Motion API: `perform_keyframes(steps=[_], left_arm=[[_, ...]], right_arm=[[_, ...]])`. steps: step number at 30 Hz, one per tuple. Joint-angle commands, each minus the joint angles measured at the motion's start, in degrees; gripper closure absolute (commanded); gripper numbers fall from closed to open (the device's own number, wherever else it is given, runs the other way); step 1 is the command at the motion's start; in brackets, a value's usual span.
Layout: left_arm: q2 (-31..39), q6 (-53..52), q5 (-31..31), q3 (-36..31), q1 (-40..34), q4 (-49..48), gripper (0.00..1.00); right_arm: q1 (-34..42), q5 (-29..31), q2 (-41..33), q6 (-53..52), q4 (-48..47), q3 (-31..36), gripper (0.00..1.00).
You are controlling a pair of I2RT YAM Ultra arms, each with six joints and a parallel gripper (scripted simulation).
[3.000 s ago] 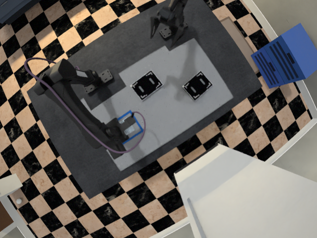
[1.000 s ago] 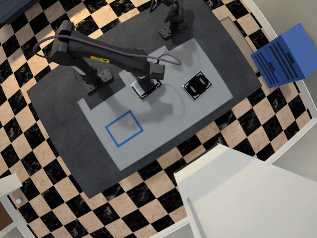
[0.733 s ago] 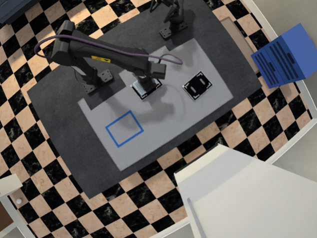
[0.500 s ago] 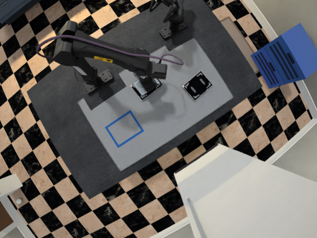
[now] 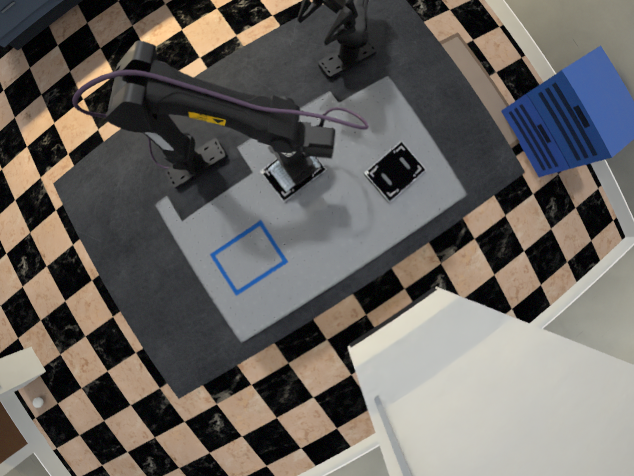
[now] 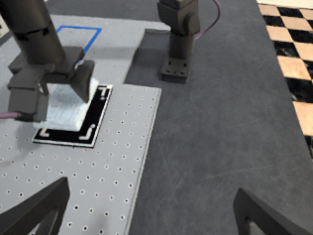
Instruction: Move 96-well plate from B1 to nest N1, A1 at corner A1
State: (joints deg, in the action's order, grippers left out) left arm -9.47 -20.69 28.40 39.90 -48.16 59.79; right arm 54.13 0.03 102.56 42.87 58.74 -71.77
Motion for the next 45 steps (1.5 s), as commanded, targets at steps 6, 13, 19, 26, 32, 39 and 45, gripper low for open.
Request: perform_keyframes(steps=[6, 13, 19, 26, 32, 39, 45], left_arm=[[1.6, -0.4, 0.7, -1.2, -1.6, 1.1, 0.0], [1.6, -0.4, 0.7, -1.2, -2.4, 1.1, 0.0], [1.6, -0.4, 0.7, -1.2, -3.2, 1.1, 0.0], [1.6, -0.4, 0.7, -1.2, -4.0, 1.1, 0.0], [1.6, -0.4, 0.7, -1.2, -4.8, 1.1, 0.0], [1.6, -0.4, 0.7, -1.2, -5.7, 1.1, 0.0], [1.6, -0.4, 0.7, -1.2, -6.3, 1.1, 0.0]], right_arm=[[0.1, 0.1, -1.4, 0.5, -1.3, 1.4, 0.21], [0.1, 0.1, -1.5, 0.5, -1.4, 1.6, 0.21], [0.1, 0.1, -1.5, 0.6, -1.9, 1.7, 0.21], [-0.1, 0.1, -1.5, 0.6, -2.8, 2.4, 0.21], [-0.3, 0.1, -1.6, 0.7, -3.4, 3.3, 0.21], [-0.6, 0.1, -0.8, 0.3, -3.5, 2.5, 0.21], [-0.6, 0.1, -0.5, 0.3, -4.5, 3.6, 0.21]])
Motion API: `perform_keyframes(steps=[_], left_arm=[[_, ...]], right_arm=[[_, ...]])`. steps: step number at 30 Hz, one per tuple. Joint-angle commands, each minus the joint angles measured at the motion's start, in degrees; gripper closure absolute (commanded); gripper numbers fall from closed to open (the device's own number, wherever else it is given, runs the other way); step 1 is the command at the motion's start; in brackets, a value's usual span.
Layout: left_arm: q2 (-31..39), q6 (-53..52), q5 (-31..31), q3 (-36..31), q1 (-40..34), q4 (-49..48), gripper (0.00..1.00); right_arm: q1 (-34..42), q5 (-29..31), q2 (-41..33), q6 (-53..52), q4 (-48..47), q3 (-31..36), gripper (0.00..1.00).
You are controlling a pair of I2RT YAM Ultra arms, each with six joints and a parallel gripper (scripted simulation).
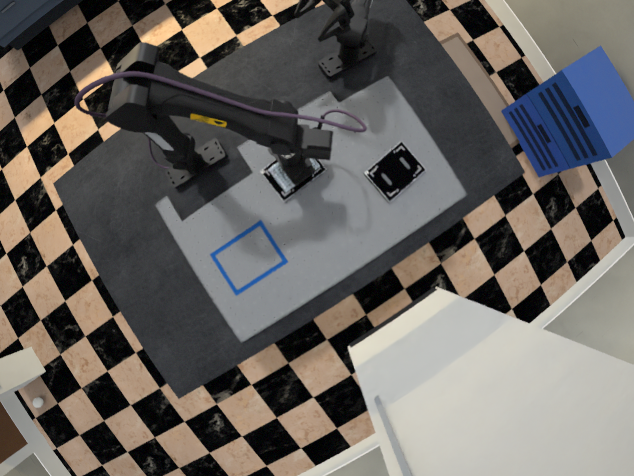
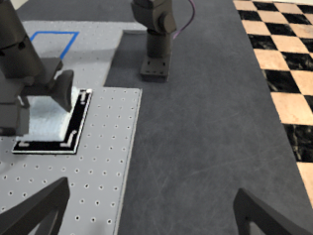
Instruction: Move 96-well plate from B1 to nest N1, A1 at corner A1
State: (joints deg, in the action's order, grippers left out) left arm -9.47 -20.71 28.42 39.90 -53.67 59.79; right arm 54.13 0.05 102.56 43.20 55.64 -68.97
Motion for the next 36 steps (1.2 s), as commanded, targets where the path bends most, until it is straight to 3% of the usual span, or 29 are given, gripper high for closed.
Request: perform_keyframes(steps=[1, 36], left_arm=[[1.6, -0.4, 0.7, -1.2, -0.9, 1.1, 0.0], [1.6, -0.4, 0.7, -1.2, -5.2, 1.1, 0.0]], right_arm=[[-0.6, 0.0, -0.5, 0.0, -1.8, 1.1, 0.21], [0.3, 0.0, 1.5, -0.8, 1.8, -3.2, 0.21]])
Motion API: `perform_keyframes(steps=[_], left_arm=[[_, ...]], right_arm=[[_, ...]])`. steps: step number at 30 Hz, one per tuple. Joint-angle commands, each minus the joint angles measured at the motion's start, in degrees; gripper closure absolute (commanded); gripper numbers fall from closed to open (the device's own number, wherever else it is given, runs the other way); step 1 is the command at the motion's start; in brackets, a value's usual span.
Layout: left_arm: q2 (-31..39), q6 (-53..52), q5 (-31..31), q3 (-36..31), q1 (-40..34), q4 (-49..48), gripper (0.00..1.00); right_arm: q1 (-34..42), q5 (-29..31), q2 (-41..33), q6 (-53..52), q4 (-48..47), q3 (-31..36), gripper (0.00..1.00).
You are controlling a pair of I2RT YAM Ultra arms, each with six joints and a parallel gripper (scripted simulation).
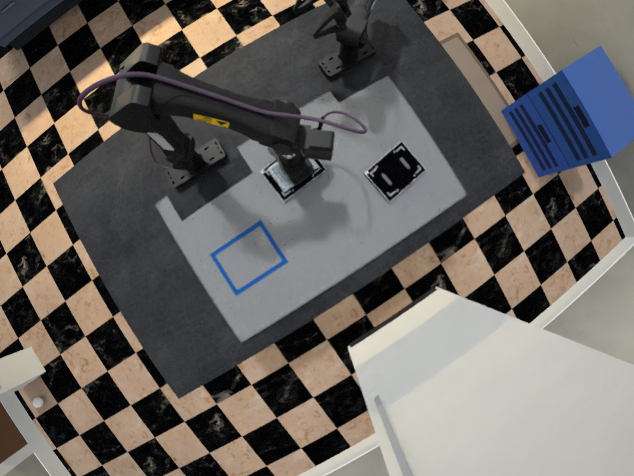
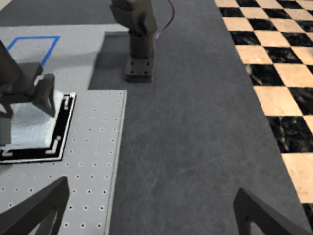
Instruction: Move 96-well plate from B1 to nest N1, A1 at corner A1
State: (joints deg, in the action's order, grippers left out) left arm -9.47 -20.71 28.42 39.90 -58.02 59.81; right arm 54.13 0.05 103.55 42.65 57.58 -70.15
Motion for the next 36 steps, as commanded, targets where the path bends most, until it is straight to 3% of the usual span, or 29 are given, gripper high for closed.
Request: perform_keyframes(steps=[1, 36], left_arm=[[1.6, -0.4, 0.7, -1.2, -0.9, 1.1, 0.0], [1.6, -0.4, 0.7, -1.2, -5.1, 1.1, 0.0]], right_arm=[[0.3, 0.0, 0.5, 0.0, -1.0, -1.4, 0.21], [-0.3, 0.0, -0.1, 0.7, -4.3, 1.6, 0.21]])
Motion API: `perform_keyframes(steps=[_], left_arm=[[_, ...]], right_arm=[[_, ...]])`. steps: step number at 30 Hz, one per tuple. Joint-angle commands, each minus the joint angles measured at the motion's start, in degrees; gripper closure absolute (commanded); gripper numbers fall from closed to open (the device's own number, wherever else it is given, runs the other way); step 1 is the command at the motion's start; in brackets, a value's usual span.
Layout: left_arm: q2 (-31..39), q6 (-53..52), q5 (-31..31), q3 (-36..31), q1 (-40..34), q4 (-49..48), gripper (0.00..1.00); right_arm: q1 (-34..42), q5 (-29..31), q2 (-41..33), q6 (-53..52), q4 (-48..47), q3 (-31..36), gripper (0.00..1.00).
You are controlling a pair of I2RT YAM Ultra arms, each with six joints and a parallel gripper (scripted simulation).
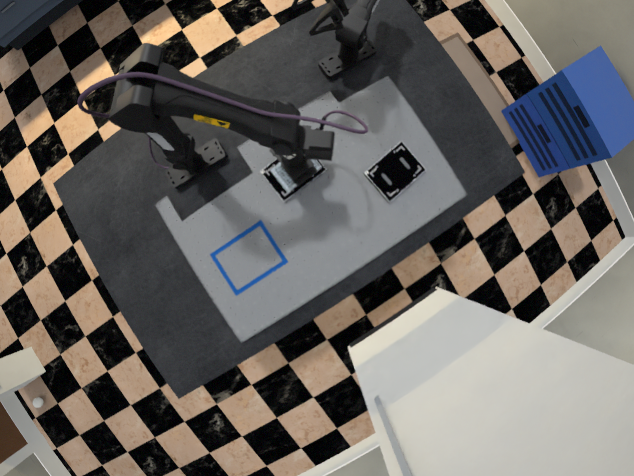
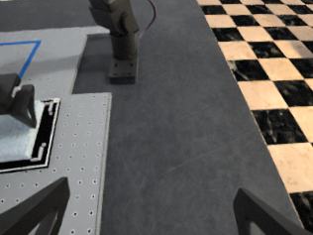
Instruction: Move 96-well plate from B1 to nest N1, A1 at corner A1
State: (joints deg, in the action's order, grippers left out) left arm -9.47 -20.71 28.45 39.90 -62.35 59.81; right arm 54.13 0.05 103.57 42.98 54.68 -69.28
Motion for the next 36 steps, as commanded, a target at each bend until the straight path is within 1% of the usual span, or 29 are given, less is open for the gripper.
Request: perform_keyframes(steps=[1, 16, 18, 36], left_arm=[[1.6, -0.4, 0.7, -1.2, -0.9, 1.1, 0.0], [1.6, -0.4, 0.7, -1.2, -2.7, 1.1, 0.0], [1.6, -0.4, 0.7, -1.2, -2.9, 1.1, 0.0], [1.6, -0.4, 0.7, -1.2, -5.1, 1.1, 0.0]], right_arm=[[-0.4, 0.0, 0.3, 0.4, -1.7, 0.9, 0.21], [-0.5, 0.0, 2.1, 0.4, -4.1, 2.6, 0.21], [-0.5, -0.2, 2.3, 0.4, -2.8, 1.5, 0.21], [-0.5, -0.2, 1.2, 0.4, -0.6, -0.1, 0.21]])
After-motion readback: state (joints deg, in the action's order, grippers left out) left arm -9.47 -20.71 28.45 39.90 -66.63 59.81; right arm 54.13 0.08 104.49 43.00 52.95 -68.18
